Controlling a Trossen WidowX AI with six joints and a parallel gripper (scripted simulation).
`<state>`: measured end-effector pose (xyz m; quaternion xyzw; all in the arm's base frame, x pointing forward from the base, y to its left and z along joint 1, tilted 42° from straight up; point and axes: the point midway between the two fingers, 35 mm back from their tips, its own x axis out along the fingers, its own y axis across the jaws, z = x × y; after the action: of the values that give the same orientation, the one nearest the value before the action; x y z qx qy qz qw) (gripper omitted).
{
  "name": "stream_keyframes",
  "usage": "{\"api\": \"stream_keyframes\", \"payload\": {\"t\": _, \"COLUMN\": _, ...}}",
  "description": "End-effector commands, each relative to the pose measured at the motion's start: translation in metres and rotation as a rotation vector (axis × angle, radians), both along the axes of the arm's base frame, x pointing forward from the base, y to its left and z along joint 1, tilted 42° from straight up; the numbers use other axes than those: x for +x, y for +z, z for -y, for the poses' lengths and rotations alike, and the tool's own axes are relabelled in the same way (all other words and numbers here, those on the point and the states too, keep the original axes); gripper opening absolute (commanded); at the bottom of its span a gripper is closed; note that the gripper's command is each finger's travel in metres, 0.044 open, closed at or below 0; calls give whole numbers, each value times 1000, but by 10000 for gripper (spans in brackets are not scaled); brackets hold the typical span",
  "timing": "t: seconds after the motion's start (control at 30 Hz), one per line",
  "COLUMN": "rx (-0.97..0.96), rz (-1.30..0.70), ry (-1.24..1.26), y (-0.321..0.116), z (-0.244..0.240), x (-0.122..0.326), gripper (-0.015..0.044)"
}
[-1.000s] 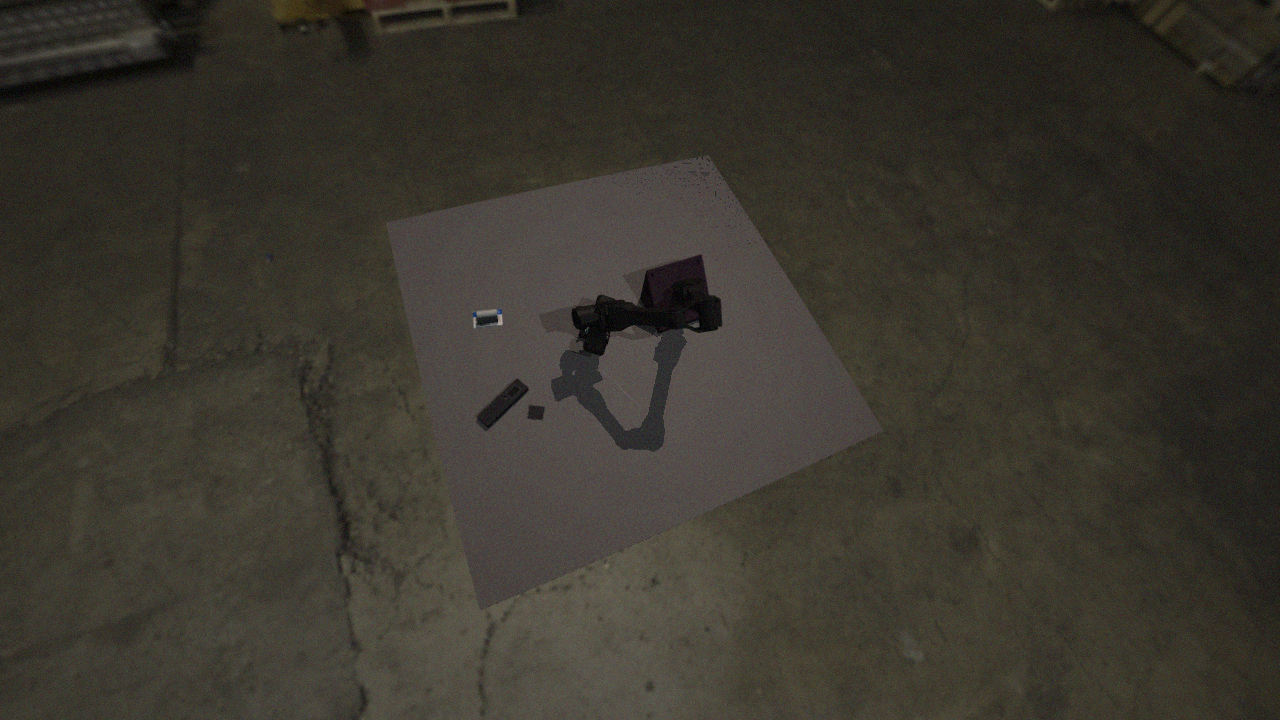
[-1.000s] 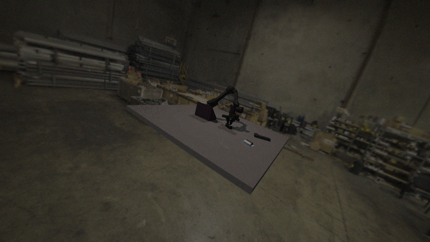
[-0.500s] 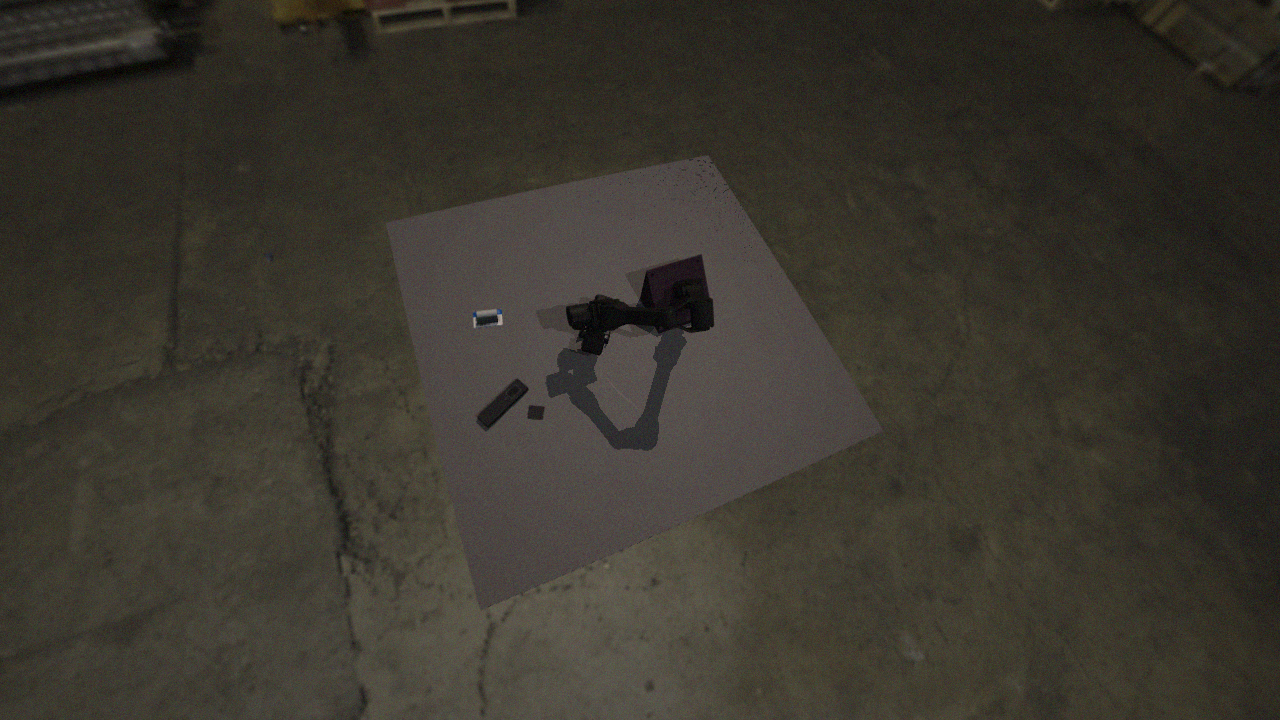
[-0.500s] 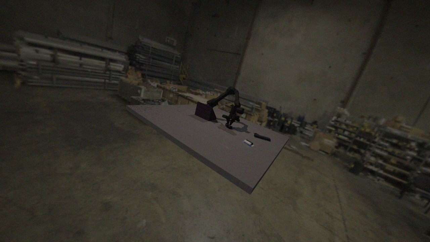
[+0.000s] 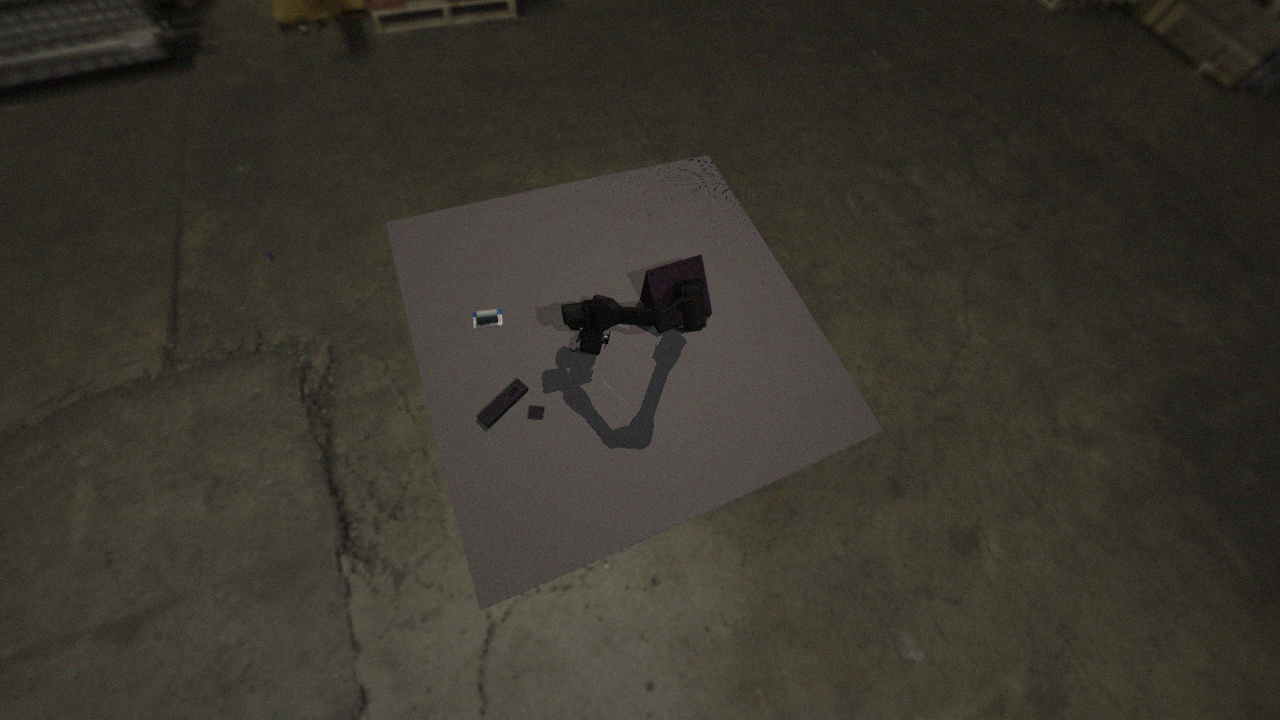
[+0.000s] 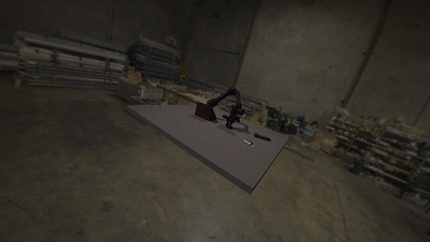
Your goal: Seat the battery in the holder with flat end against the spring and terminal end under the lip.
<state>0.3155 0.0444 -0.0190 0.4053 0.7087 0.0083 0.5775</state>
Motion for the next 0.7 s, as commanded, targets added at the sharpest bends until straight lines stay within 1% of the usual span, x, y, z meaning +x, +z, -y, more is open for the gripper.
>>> {"api": "stream_keyframes", "payload": {"t": 0.0, "rx": 18, "rz": -19, "ry": 13, "y": 0, "z": -1, "x": -1, "gripper": 66}}
{"api": "stream_keyframes", "payload": {"t": 0.67, "rx": 23, "rz": -30, "ry": 22, "y": -4, "z": 4, "x": 10, "gripper": 66}}
